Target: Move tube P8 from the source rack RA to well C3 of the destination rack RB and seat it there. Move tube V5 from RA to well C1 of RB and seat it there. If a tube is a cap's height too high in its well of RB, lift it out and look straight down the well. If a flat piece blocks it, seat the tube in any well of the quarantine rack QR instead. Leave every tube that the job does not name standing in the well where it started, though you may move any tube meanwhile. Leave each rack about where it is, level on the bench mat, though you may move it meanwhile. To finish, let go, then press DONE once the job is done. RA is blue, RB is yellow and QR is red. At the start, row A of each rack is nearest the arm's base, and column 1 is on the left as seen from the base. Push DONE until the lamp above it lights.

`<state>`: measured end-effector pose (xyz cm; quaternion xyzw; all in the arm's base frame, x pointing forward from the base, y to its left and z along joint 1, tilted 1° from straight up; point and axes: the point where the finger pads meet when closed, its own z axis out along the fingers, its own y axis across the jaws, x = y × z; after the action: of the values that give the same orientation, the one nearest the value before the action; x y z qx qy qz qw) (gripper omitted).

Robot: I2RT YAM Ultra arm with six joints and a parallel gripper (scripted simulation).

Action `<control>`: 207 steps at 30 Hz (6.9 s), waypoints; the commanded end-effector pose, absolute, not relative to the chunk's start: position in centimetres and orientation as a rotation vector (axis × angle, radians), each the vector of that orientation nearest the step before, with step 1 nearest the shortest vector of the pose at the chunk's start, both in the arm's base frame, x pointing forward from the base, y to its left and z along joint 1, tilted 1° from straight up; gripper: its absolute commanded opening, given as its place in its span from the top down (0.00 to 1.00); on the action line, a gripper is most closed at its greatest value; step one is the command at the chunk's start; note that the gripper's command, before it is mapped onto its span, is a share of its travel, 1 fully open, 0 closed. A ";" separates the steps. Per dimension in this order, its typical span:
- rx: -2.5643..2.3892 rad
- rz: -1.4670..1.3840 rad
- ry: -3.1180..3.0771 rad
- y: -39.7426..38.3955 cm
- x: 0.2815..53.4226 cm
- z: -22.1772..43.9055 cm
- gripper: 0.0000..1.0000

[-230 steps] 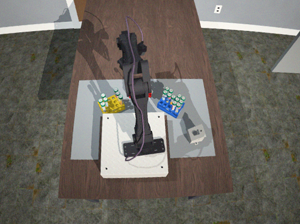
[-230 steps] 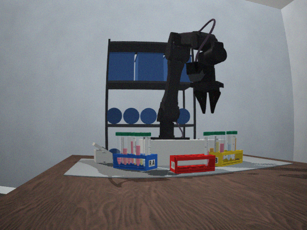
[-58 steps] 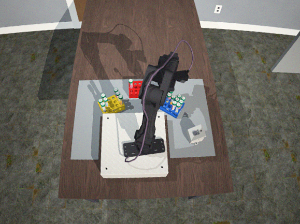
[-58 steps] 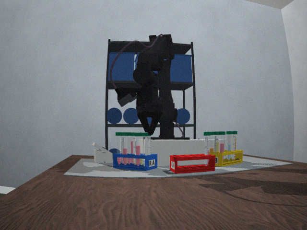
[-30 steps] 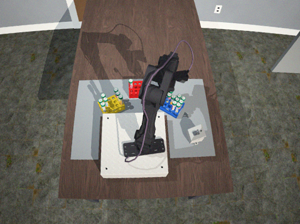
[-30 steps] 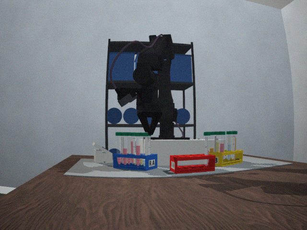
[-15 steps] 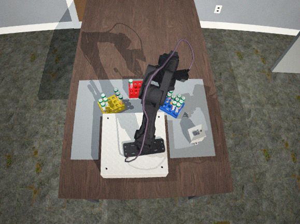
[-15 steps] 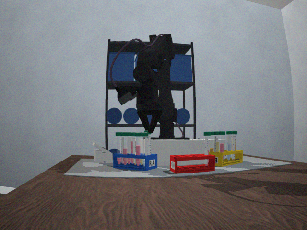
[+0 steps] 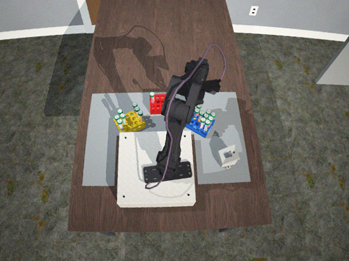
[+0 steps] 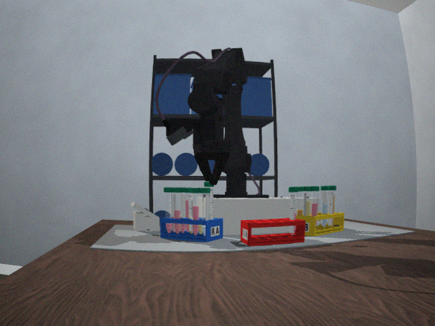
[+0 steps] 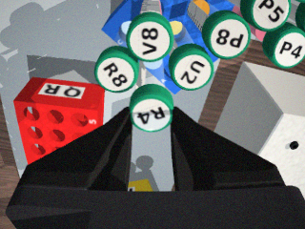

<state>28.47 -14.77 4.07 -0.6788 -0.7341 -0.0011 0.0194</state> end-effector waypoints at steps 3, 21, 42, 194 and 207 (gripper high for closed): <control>-2.142 -0.023 -2.316 -15.3 29.0 6.7 1.00; -2.147 -0.023 -2.311 -15.5 28.8 8.3 1.00; -2.140 -0.023 -2.317 -15.1 28.9 10.2 1.00; -1.304 -0.017 -2.838 -2.5 33.8 10.0 1.00; -1.303 -0.017 -2.839 -2.6 35.6 10.0 1.00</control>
<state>35.05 -2.48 9.38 -0.4189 -0.9079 -0.0063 0.0121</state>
